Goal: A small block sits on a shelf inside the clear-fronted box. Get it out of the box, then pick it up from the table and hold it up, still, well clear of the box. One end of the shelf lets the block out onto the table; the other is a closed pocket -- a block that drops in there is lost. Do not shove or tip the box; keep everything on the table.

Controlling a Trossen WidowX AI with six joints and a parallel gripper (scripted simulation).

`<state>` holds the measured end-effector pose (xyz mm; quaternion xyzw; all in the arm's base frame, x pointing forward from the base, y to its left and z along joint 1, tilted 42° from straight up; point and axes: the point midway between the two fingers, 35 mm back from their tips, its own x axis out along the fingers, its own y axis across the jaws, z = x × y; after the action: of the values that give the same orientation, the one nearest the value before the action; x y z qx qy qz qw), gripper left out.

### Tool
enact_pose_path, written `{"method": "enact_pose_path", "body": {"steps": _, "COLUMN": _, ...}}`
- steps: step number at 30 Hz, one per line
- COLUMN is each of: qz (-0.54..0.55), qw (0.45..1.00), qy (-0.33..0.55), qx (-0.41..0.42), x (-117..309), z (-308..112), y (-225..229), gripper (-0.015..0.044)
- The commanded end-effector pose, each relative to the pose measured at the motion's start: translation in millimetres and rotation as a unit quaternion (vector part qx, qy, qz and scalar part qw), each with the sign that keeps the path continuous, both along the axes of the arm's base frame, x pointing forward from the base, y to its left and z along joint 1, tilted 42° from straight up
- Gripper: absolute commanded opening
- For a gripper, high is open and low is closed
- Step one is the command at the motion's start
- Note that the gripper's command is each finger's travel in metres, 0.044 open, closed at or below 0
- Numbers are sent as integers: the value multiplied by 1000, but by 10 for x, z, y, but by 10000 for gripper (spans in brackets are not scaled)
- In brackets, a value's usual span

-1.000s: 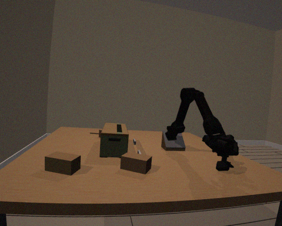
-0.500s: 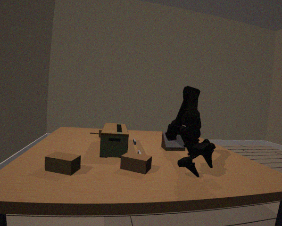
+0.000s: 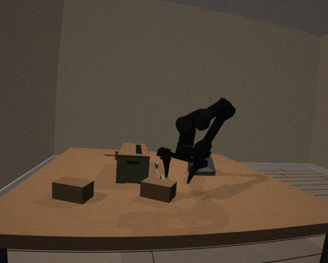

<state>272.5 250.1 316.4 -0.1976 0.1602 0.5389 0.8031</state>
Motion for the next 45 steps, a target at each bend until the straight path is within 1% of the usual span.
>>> {"method": "enact_pose_path", "body": {"steps": 1, "qz": -43, "qw": 998, "qy": -15, "qx": -39, "x": 261, "z": -96, "y": -314, "gripper": 400}}
{"method": "enact_pose_path", "body": {"steps": 4, "qz": -81, "qw": 993, "qy": -20, "qx": -81, "x": 503, "z": -219, "y": -650, "gripper": 400}}
{"method": "enact_pose_path", "body": {"steps": 10, "qz": -154, "qw": 973, "qy": -22, "qx": -171, "x": 910, "z": -471, "y": -1494, "gripper": 400}}
{"method": "enact_pose_path", "body": {"steps": 13, "qz": -181, "qw": 960, "qy": -13, "qx": -215, "x": 1016, "z": -603, "y": -1941, "gripper": 400}}
{"method": "enact_pose_path", "body": {"steps": 16, "qz": -182, "qw": 952, "qy": 2, "qx": -246, "x": 1030, "z": -734, "y": -2201, "gripper": 400}}
{"method": "enact_pose_path", "body": {"steps": 22, "qz": -123, "qw": 946, "qy": 56, "qx": -296, "x": 900, "z": -1104, "y": -2514, "gripper": 400}}
{"method": "enact_pose_path", "body": {"steps": 25, "qz": -51, "qw": 941, "qy": 109, "qx": -317, "x": 699, "z": -1405, "y": -2759, "gripper": 400}}
{"method": "enact_pose_path", "body": {"steps": 27, "qz": 7, "qw": 938, "qy": 146, "qx": -315, "x": 514, "z": -1585, "y": -2919, "gripper": 400}}
{"method": "enact_pose_path", "body": {"steps": 30, "qz": 49, "qw": 937, "qy": 169, "qx": -303, "x": 372, "z": -1686, "y": -3019, "gripper": 400}}
{"method": "enact_pose_path", "body": {"steps": 45, "qz": 49, "qw": 936, "qy": 169, "qx": -304, "x": 395, "z": -1767, "y": -2932, "gripper": 400}}
